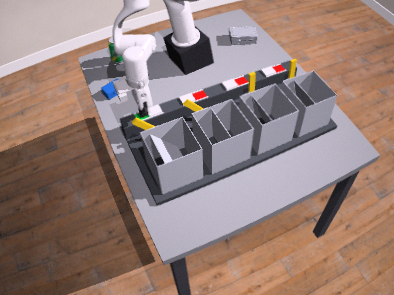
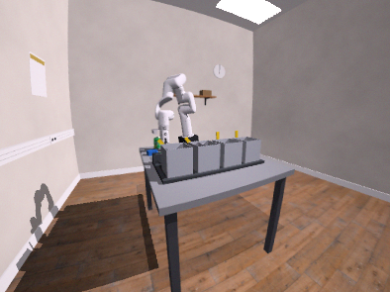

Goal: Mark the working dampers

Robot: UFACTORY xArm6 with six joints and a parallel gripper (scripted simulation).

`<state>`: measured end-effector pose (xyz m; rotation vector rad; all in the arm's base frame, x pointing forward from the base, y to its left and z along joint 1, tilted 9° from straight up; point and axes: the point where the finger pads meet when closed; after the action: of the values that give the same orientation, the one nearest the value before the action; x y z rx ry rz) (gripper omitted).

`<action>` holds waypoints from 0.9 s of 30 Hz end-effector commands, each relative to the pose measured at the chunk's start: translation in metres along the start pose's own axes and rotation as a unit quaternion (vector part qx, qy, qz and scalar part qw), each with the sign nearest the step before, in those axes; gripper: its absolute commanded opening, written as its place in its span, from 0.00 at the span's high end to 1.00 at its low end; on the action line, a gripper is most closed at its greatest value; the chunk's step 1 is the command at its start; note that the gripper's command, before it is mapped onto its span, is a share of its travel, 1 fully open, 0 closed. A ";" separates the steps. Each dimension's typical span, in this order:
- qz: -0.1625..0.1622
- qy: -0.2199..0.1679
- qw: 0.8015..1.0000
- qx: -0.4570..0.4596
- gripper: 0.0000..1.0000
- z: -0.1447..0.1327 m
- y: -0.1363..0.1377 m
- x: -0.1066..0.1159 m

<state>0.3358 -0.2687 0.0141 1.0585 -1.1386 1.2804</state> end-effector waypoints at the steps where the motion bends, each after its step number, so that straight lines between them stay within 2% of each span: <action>1: 0.002 0.001 1.000 0.000 1.00 0.001 -0.001 0.001; 27: 0.002 0.001 1.000 0.000 1.00 0.007 -0.002 0.001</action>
<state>0.3362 -0.2726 0.0147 1.0586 -1.1385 1.2803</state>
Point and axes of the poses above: the point where the finger pads meet when closed, its own x axis back along the fingers, its own y axis across the jaws, z = x × y, and after that the axes turned 9 degrees about -x, right-handed
